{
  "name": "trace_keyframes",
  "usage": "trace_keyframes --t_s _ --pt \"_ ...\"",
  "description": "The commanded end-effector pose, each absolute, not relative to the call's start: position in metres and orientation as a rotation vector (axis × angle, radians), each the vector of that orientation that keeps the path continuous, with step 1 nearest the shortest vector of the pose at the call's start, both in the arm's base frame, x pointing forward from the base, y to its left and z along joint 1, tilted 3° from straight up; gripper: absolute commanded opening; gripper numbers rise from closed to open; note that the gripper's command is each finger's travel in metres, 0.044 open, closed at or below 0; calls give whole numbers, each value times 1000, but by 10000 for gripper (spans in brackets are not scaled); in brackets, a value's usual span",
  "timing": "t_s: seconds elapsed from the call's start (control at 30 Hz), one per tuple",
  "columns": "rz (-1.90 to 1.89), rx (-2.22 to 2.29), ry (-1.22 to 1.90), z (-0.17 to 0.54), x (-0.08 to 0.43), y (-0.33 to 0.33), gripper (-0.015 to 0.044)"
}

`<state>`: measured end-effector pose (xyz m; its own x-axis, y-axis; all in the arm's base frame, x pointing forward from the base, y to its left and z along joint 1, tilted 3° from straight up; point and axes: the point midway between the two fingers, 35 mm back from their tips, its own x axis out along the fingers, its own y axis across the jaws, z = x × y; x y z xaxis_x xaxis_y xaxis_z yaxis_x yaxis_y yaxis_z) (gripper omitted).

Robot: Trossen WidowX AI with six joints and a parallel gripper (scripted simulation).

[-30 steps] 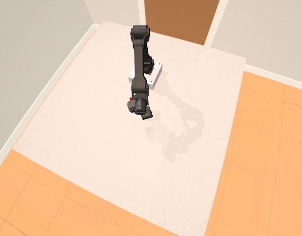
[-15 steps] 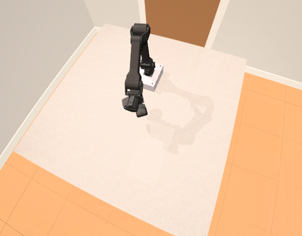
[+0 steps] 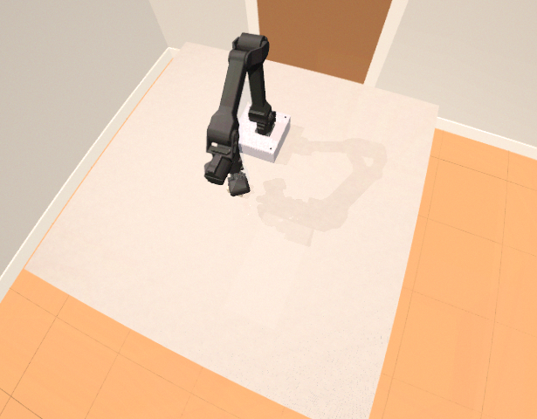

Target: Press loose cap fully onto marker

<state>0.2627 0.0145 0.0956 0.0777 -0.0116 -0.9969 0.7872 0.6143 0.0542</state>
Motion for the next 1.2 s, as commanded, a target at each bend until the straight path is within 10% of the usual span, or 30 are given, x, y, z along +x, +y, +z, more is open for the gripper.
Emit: trace_keyframes --t_s 0.0,1.17 --pt "-677 720 1380 100 257 5 0" --pt "-678 718 1379 74 250 -12 0"
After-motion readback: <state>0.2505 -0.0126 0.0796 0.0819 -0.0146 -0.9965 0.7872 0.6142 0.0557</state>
